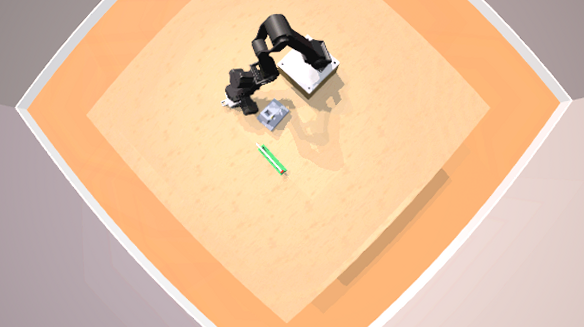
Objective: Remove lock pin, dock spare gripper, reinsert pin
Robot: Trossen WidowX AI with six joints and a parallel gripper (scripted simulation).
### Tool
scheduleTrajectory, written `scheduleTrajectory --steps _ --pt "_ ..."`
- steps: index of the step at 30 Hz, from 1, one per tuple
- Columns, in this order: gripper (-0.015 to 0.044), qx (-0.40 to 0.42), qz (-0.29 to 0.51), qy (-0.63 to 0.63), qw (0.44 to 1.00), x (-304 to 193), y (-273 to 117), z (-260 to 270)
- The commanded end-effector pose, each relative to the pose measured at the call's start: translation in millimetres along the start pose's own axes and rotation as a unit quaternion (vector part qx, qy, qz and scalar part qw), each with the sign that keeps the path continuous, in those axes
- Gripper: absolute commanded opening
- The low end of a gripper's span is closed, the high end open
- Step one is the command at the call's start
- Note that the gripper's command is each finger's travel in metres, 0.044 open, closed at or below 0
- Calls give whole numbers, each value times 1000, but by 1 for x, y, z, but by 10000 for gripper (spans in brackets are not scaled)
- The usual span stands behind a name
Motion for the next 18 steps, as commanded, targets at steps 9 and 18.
scheduleTrajectory --steps 9,18 --pt "0 -3 -14 -1 1000 28 -16 -5" --pt "0 -3 -14 -1 1000 44 -31 -8"
Point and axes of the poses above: the point midway between the two fingers, 35 mm back from their tips, its own y axis out along the fingers, its own z axis across the jaws, x = y × z, the point moved 7 cm from there along -y, back along the fingers, and after that the axes turned 10 degrees about -y, right-handed, at the moved point
